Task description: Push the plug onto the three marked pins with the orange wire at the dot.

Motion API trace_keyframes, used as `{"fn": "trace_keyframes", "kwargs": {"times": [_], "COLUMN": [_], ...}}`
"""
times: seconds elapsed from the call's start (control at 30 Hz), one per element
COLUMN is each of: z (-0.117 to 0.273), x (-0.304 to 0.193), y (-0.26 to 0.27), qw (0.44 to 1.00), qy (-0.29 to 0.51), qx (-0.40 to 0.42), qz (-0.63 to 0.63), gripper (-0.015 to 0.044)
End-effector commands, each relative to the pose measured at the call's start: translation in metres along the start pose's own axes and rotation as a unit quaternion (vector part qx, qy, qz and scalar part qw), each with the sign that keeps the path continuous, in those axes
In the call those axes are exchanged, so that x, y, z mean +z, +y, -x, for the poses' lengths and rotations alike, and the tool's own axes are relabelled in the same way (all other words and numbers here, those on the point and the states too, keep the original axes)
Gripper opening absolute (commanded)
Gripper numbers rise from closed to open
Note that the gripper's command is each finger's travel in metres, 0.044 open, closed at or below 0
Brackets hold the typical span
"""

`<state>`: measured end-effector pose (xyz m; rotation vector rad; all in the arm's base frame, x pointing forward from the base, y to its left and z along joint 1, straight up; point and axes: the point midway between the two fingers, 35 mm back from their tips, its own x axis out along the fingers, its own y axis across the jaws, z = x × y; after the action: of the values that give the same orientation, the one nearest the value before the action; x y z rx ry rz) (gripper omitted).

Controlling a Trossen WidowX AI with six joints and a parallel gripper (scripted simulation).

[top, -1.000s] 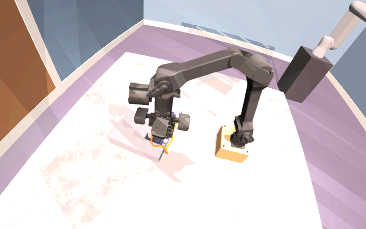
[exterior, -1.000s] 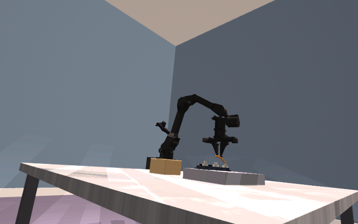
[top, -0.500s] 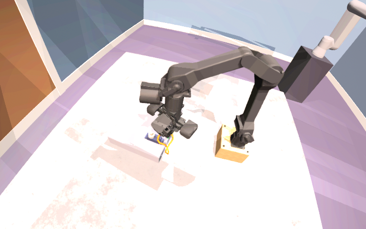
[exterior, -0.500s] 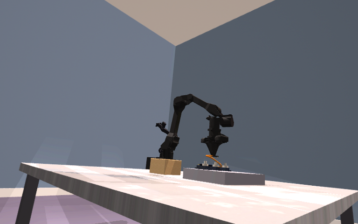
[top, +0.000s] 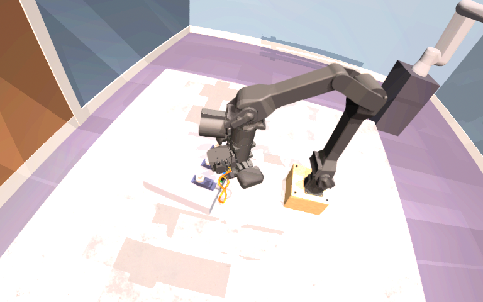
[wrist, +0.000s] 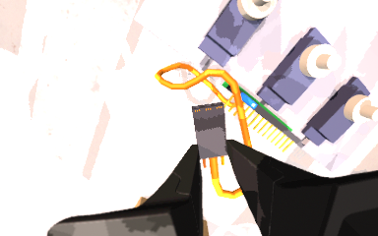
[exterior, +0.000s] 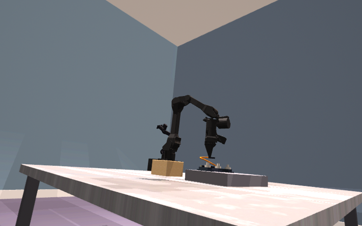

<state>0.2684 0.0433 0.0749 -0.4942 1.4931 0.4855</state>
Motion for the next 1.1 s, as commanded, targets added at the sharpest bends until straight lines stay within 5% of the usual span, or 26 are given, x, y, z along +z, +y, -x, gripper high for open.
{"fn": "trace_keyframes", "kwargs": {"times": [0.0,0.6,1.07], "z": [-0.002,-0.011,-0.052], "x": [-0.009,-0.045,-0.047], "y": [0.003,0.016,0.017], "qw": [0.998,0.932,0.926], "qy": [0.0,0.002,0.002], "qx": [0.002,0.002,0.002], "qz": [-0.064,-0.364,-0.377], "gripper": [0.0,0.0,0.0]}}
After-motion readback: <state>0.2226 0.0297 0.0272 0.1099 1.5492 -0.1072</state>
